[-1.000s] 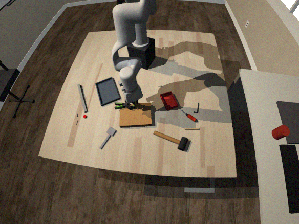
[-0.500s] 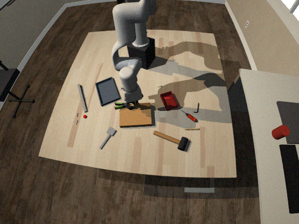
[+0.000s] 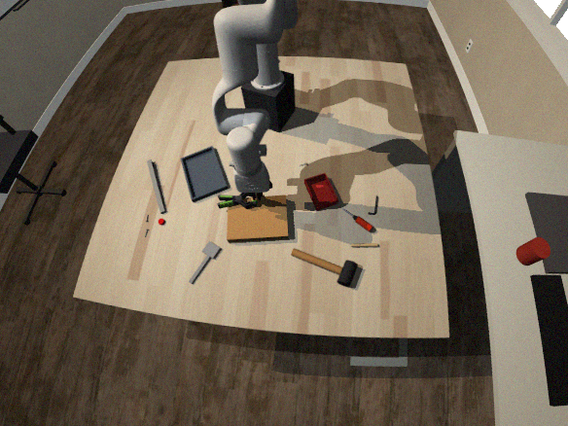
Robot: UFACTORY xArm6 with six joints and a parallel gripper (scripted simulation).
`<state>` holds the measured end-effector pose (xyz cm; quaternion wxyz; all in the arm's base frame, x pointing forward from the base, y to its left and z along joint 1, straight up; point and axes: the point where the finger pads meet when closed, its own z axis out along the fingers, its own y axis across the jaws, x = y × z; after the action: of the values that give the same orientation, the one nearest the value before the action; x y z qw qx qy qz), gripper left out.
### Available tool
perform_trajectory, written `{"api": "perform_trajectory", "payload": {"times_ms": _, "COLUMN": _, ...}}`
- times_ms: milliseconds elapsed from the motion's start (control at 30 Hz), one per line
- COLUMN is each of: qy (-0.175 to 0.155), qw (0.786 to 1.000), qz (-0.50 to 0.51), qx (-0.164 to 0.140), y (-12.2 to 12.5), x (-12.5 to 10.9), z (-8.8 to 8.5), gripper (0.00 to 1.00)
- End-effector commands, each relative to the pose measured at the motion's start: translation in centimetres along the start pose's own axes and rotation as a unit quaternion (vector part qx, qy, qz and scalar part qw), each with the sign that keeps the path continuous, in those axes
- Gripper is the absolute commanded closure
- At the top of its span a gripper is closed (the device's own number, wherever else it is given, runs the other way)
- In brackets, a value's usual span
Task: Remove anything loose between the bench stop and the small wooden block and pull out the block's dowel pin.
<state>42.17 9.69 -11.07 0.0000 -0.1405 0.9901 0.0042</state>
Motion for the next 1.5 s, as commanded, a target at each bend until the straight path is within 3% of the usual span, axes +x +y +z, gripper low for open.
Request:
{"api": "perform_trajectory", "payload": {"times_ms": 0, "qy": -0.001, "qw": 0.999, "qz": 0.039, "qx": 0.004, "y": -0.01, "x": -0.17, "z": -0.13, "gripper": 1.0}}
{"api": "perform_trajectory", "payload": {"times_ms": 433, "qy": -0.002, "qw": 0.989, "qz": 0.149, "qx": 0.004, "y": -0.01, "x": -0.17, "z": -0.15, "gripper": 1.0}}
{"api": "perform_trajectory", "payload": {"times_ms": 1033, "qy": -0.003, "qw": 0.952, "qz": 0.307, "qx": 0.004, "y": -0.01, "x": -0.17, "z": -0.22, "gripper": 1.0}}
{"api": "perform_trajectory", "payload": {"times_ms": 1467, "qy": -0.002, "qw": 0.98, "qz": 0.197, "qx": 0.004, "y": -0.01, "x": -0.17, "z": -0.27, "gripper": 1.0}}
